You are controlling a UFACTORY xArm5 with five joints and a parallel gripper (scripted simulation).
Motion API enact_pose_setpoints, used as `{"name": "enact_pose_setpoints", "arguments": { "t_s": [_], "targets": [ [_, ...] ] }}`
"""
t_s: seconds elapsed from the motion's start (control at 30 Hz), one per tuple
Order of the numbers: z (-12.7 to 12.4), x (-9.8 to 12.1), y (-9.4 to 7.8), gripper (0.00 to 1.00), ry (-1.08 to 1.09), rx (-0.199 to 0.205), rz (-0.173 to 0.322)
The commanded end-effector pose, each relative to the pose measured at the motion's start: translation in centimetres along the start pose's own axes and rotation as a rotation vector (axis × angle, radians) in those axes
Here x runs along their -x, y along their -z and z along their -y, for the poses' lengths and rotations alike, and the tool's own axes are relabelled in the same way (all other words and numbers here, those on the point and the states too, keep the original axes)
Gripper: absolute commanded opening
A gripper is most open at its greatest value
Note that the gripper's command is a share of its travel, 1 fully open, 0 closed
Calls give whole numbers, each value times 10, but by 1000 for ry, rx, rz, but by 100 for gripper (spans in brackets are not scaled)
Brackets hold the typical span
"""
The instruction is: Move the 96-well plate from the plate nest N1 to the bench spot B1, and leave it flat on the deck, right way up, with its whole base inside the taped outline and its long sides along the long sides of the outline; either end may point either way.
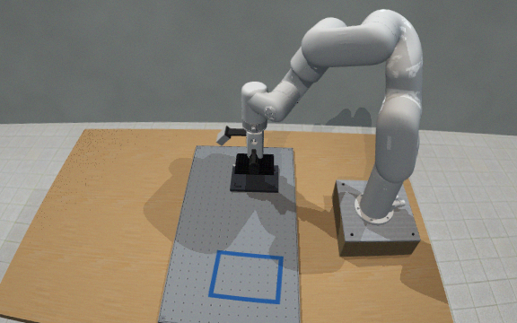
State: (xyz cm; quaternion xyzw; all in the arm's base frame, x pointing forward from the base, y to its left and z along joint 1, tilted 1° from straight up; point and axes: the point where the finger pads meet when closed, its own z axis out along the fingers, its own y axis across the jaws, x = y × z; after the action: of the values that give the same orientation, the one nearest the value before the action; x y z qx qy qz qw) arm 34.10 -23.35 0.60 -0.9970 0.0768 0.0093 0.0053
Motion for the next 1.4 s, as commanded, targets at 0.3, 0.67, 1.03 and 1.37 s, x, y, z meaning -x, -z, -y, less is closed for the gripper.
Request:
{"name": "enact_pose_setpoints", "arguments": {
  "t_s": [0.3,0.67,1.03,1.37],
  "targets": [
    [0,-1,21,0,0,1,-3],
    [0,-1,25,0,0,1,-3],
    [16,-1,24,0,-66,2,-2],
    [43,-2,23,0,-66,3,-1]
  ]
}}
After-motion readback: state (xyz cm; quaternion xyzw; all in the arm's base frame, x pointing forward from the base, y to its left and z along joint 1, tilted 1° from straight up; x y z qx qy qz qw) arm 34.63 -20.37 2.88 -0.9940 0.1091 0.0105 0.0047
